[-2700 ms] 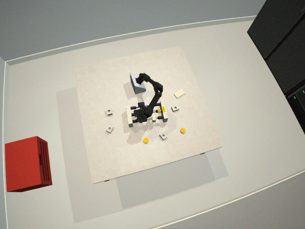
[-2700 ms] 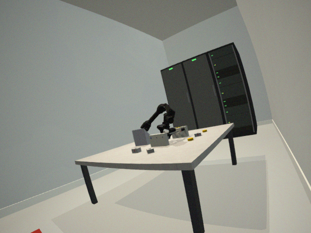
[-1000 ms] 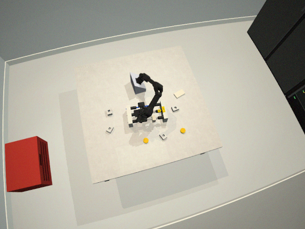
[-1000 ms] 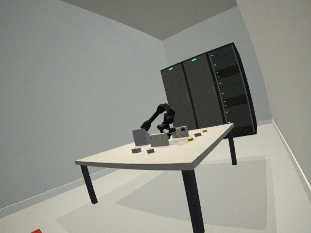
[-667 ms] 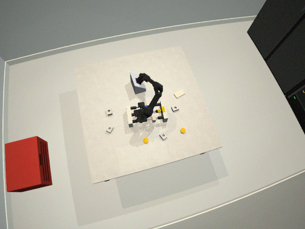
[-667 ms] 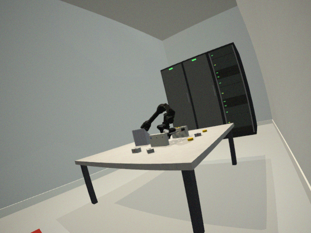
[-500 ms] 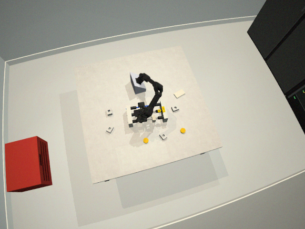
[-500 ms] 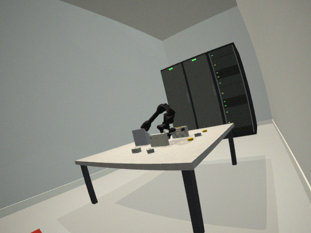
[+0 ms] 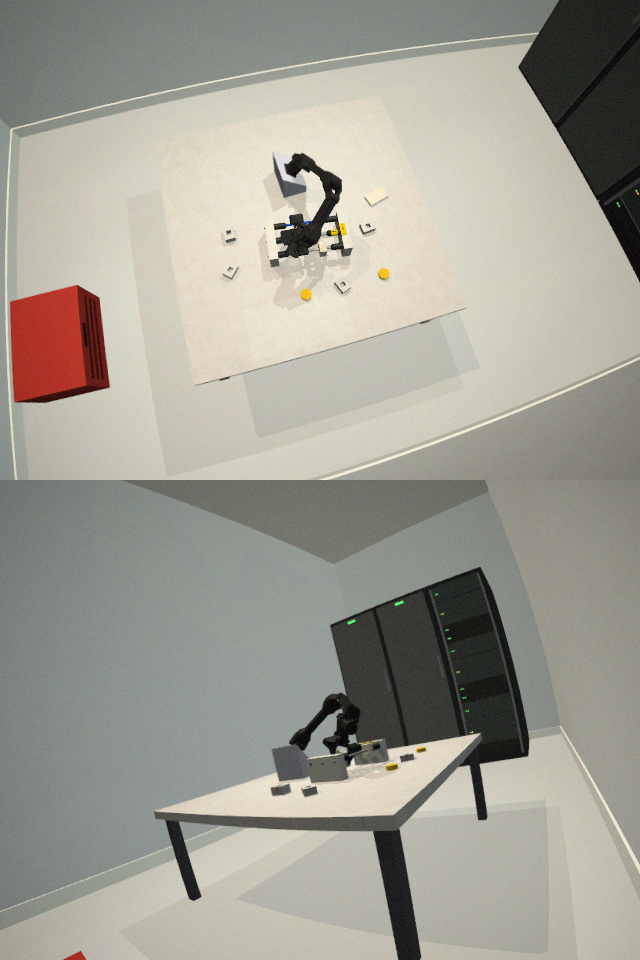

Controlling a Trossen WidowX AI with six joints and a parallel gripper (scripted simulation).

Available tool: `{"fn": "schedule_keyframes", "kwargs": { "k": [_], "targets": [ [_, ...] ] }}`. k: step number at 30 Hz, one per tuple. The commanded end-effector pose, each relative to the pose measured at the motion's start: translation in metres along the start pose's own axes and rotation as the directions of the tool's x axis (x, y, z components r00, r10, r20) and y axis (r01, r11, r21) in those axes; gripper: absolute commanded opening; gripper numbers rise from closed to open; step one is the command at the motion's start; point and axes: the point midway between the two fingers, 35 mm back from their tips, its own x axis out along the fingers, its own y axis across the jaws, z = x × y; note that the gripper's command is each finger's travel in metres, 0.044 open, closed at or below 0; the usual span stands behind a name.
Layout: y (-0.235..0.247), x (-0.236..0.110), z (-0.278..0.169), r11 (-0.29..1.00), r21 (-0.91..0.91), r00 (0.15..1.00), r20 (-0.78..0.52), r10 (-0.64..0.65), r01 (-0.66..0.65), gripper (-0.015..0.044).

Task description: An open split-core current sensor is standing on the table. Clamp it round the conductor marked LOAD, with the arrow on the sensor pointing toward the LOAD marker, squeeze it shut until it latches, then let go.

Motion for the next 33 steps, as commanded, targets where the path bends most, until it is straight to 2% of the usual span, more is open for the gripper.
{"fn": "schedule_keyframes", "kwargs": {
  "k": [1, 15, 16, 33],
  "targets": [
    [-0.0085, 0.0018, 0.0011, 0.999, 0.013, 0.999, 0.001, -0.033, 0.033, 0.044],
    [-0.0085, 0.0018, 0.0011, 0.999, 0.013, 0.999, 0.001, -0.033, 0.033, 0.044],
    [0.0, 0.0, 0.0, 1.0, 0.0, 1.0, 0.0, 0.0, 0.0, 0.0431],
    [0.0, 0.0, 0.0, 1.0, 0.0, 1.0, 0.0, 0.0, 0.0, 0.0318]
  ]
}}
